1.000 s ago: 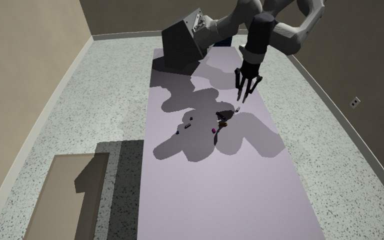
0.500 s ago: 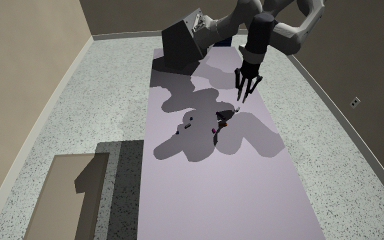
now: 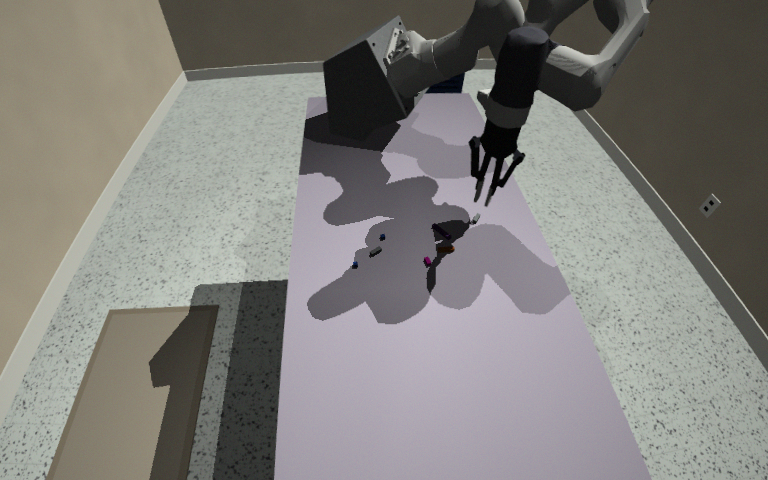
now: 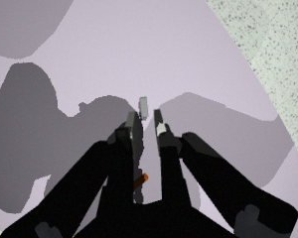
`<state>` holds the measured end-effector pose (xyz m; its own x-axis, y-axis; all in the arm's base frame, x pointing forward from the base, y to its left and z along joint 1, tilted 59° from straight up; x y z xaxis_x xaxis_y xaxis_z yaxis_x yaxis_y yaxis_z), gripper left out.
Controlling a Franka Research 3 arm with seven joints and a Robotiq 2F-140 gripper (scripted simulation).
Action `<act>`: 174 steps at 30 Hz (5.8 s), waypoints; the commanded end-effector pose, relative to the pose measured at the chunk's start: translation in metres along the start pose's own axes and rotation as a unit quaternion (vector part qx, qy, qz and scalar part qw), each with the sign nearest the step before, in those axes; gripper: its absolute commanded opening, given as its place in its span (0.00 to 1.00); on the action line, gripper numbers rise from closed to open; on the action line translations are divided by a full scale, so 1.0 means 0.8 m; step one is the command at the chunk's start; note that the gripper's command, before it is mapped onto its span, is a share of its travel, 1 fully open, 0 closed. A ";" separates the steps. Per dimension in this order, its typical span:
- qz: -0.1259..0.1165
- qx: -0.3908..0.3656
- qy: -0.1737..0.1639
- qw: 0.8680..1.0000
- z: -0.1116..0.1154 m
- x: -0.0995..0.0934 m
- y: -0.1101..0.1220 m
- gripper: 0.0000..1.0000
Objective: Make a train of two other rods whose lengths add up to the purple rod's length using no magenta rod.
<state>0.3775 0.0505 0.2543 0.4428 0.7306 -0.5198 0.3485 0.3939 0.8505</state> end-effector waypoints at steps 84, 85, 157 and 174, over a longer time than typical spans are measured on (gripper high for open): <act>-0.001 -0.003 0.000 1.000 -0.001 0.064 -0.001 0.15; -0.001 -0.003 0.000 1.000 -0.001 0.064 -0.001 0.15; -0.001 -0.003 0.000 1.000 0.001 0.074 -0.001 0.15; -0.001 -0.003 0.000 1.000 0.001 0.086 -0.001 0.15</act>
<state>0.4064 0.0998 0.2180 0.4389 0.7321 -0.5209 0.3542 0.3918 0.8491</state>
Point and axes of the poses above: the point where the finger pads meet when closed, its own x axis out along the fingers, its own y axis across the jaws, z = x × y, the point moved 4 cm from there along -x, back along the fingers, and after that the axes turned 3 degrees about -x, right-handed, at the moved point
